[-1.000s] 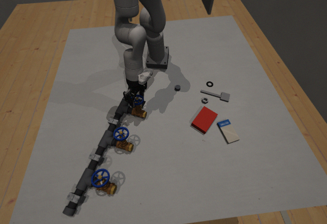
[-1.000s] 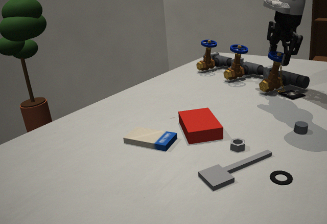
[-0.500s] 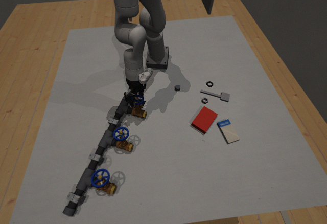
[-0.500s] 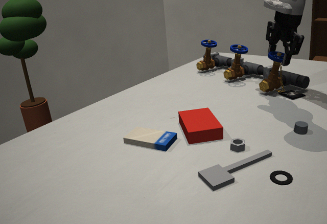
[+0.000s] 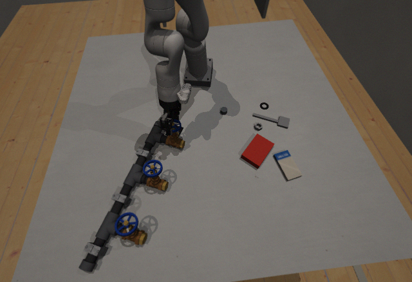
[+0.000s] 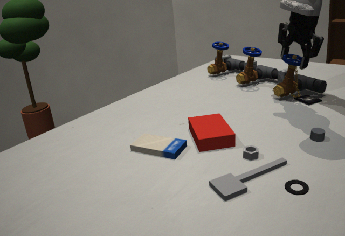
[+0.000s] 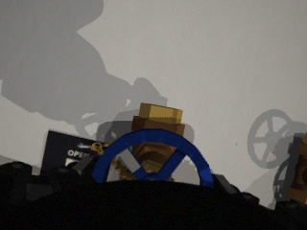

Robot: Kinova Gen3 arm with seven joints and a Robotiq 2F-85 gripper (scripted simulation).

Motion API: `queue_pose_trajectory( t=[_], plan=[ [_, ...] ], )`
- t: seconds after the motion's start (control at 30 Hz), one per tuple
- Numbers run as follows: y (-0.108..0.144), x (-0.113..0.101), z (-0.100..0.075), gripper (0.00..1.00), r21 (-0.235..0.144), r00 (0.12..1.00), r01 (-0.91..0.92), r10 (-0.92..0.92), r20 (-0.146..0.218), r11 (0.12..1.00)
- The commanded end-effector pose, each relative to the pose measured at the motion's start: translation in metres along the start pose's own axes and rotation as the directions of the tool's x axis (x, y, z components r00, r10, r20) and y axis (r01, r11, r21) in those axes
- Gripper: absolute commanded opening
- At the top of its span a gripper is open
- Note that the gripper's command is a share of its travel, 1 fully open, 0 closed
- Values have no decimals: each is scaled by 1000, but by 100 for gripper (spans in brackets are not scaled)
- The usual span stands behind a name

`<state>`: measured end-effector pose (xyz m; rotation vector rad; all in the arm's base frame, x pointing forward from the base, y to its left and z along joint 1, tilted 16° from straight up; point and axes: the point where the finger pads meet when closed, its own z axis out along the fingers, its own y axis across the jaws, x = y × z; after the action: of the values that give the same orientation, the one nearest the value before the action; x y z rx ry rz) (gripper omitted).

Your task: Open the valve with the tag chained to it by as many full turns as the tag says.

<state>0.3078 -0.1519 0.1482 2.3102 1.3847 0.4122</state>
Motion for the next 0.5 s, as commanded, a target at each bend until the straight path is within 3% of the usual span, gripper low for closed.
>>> queue_pose_trajectory(
  t=[0.0,0.47],
  plan=[
    [0,0,0,71,0,997,82,-82,2,997],
    [0,0,0,71,1,907,422,-422,2,907]
  ],
)
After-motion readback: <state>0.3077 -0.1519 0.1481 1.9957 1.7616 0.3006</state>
